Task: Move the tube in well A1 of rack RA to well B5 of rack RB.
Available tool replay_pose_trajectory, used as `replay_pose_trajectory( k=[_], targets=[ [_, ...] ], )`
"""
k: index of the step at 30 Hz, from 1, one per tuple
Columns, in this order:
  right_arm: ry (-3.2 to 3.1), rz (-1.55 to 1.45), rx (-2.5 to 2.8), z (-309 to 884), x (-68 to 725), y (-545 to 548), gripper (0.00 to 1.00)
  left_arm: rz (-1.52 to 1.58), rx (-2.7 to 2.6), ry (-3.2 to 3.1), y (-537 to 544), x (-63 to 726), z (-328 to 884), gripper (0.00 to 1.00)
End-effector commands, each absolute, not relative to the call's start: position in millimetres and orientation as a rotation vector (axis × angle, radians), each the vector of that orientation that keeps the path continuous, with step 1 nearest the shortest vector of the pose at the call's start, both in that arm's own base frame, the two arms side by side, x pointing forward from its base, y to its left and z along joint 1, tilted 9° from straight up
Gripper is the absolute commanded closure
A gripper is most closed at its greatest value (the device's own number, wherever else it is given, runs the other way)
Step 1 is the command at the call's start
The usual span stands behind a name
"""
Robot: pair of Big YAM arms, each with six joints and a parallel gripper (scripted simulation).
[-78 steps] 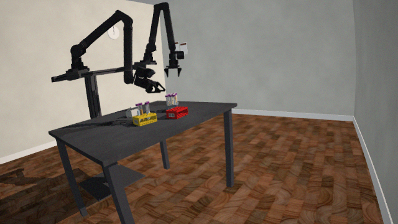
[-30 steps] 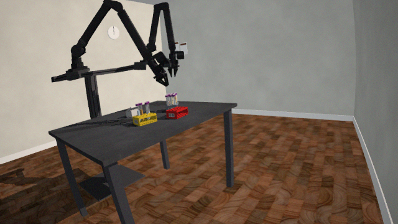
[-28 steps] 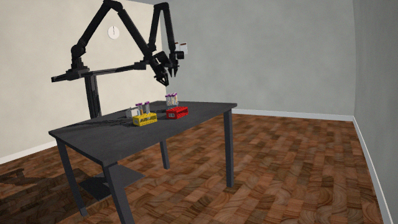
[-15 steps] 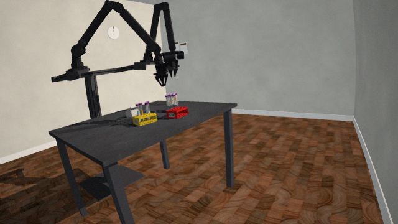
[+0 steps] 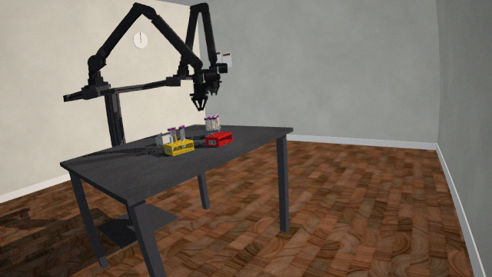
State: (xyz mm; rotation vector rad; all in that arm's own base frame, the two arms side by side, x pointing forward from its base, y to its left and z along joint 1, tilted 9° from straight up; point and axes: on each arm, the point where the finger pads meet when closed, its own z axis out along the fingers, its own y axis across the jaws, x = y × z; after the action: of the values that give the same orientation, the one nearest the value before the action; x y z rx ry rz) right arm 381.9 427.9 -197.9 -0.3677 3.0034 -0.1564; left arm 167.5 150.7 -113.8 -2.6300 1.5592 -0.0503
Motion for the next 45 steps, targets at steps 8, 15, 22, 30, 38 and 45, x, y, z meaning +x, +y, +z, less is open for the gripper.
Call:
replay_pose_trajectory(
  k=[8, 15, 22, 30, 38, 45],
  targets=[
    [2.985, -0.12, -0.346, -187.6, 390.5, 439.6, 0.7, -0.053, -2.625, 1.556, 152.5, 169.4, -112.9, 0.7],
    [2.996, -0.092, -0.035, -173.1, 388.3, 441.6, 0.7, -0.053, -2.625, 1.556, 152.5, 169.4, -112.9, 0.7],
    [2.981, -0.073, 0.236, -173.1, 388.4, 441.4, 0.7, -0.053, -2.625, 1.556, 152.5, 169.4, -112.9, 0.7],
    [2.992, -0.094, 0.22, -195.7, 362.5, 476.2, 0.7, -0.053, -2.625, 1.556, 152.5, 169.4, -112.9, 0.7],
    [2.993, -0.092, 0.22, -202.2, 334.5, 513.8, 0.7, -0.053, -2.625, 1.556, 152.5, 169.4, -112.9, 0.7],
    [2.991, -0.092, 0.249, -205.4, 333.1, 524.7, 0.7, -0.053, -2.625, 1.556, 152.5, 169.4, -112.9, 0.7]
  ],
)
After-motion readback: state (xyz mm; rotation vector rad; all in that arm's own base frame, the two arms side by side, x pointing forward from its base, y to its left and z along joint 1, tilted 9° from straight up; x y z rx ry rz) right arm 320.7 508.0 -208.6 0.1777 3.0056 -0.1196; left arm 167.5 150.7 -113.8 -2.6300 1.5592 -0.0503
